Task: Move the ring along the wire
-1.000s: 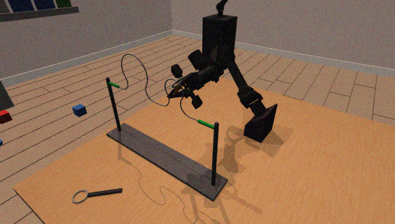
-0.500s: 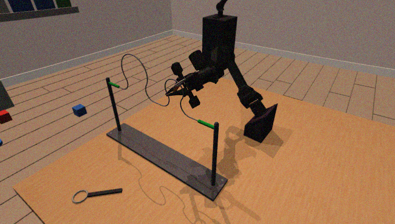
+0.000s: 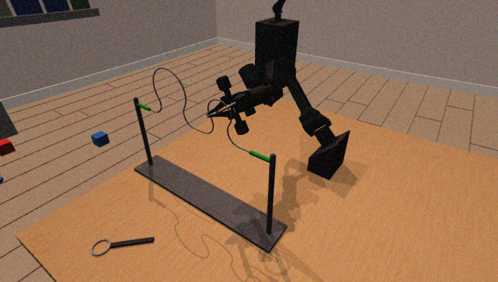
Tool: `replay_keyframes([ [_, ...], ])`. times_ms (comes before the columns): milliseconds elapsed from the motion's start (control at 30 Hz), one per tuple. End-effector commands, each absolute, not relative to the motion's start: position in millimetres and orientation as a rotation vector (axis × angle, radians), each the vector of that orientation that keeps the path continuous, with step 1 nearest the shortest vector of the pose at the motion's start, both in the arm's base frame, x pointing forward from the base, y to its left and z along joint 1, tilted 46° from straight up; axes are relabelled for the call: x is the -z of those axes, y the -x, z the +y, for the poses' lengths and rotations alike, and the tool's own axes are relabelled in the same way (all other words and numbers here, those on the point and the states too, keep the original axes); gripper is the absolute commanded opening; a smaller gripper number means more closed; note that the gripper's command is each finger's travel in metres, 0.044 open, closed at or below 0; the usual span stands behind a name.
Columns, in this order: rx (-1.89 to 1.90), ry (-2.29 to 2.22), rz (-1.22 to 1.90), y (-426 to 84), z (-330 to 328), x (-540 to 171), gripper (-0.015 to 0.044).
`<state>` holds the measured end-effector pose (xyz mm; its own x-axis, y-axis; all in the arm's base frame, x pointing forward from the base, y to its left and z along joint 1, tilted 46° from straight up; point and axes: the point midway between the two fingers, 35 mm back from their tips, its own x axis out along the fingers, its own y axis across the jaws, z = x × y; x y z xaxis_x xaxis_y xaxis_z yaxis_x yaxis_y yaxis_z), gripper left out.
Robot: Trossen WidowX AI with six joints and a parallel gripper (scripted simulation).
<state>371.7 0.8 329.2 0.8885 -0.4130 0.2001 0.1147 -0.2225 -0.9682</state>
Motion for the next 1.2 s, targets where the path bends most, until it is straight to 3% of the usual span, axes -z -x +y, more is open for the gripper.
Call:
replay_keyframes([
  [0,0.496,1.793,0.219,-372,2,-329,-0.015],
  [1167,0.61,2.31,0.06,-372,20,-362,-0.015],
])
